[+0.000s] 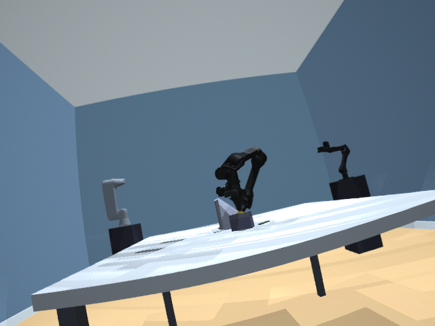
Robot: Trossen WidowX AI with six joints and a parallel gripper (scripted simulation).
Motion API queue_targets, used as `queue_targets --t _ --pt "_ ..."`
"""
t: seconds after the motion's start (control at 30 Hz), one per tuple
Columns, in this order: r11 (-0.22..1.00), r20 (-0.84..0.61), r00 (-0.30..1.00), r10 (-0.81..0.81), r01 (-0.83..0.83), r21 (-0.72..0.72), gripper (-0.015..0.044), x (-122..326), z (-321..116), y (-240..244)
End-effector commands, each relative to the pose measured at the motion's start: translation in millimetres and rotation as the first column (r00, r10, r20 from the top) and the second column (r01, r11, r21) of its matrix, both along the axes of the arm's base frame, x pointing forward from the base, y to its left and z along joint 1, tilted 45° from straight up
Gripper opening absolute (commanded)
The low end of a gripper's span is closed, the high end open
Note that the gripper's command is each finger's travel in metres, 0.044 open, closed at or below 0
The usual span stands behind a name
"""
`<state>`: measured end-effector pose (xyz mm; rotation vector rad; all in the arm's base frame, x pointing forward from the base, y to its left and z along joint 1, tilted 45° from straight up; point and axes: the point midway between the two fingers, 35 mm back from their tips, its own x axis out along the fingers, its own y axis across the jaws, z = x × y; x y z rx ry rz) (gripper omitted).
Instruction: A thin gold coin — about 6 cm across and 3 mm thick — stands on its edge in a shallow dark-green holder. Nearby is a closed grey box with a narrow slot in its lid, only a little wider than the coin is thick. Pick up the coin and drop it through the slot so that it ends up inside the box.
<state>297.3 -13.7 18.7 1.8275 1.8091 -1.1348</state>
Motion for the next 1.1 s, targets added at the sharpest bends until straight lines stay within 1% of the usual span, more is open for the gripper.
queue_targets --t 0.0,0.3,0.57,0.63,0.67,0.73,1.07 --pt "1.0 0.0 1.0 0.001 -0.001 0.0 0.0158 0 0 0" --pt "1.0 0.0 1.0 0.001 -0.001 0.0 0.0161 0 0 0" --pt "1.0 -0.001 1.0 0.0 0.0 -0.001 0.0371 3 15 -14" --pt "1.0 -0.003 1.0 -0.002 0.002 0.001 0.0423 4 29 -27" --pt "1.0 -0.005 1.0 -0.002 0.002 0.002 0.044 4 38 -35" --pt "1.0 -0.007 1.0 -0.003 0.003 0.003 0.044 4 45 -41" --pt "1.0 -0.007 1.0 -0.003 0.003 0.003 0.044 4 45 -41"
